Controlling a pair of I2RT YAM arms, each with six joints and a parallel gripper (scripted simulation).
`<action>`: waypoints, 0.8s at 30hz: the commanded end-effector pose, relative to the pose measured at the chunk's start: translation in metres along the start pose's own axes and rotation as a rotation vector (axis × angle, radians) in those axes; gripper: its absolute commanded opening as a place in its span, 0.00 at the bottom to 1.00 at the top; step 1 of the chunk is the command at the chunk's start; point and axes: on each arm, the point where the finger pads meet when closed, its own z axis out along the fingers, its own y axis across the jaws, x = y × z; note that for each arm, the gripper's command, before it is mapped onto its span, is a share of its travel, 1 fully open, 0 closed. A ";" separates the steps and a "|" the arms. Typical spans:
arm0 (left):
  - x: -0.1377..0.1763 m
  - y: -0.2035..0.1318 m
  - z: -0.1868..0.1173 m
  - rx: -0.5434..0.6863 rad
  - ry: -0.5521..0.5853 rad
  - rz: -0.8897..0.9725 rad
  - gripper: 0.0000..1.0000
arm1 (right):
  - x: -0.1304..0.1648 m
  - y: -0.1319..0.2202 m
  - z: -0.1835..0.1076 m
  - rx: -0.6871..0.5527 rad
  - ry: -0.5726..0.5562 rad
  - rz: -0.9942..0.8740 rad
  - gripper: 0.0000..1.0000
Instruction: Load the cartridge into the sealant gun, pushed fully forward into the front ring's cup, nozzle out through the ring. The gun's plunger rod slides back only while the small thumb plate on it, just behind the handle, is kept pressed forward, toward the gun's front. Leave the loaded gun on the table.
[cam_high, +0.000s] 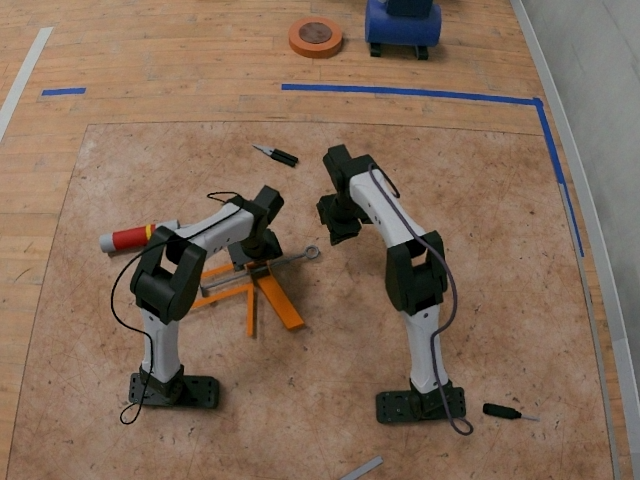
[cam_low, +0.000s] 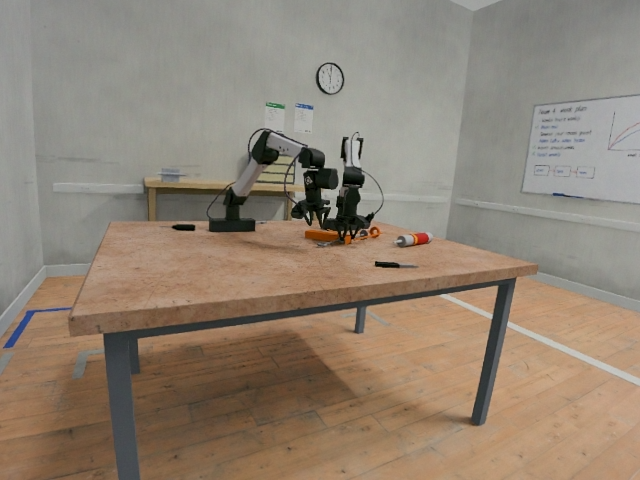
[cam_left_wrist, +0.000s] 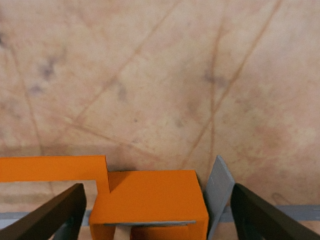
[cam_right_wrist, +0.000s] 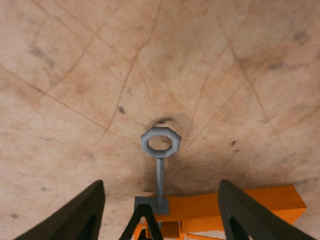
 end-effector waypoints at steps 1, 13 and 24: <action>-0.011 -0.012 -0.022 0.063 -0.063 0.003 0.78 | 0.005 0.008 -0.019 -0.064 0.000 -0.023 0.62; -0.004 -0.014 -0.016 0.060 -0.035 0.005 0.46 | 0.005 0.008 -0.019 -0.064 0.000 -0.023 0.62; -0.004 -0.014 -0.016 0.061 -0.036 0.005 0.14 | 0.005 0.008 -0.019 -0.064 0.000 -0.023 0.62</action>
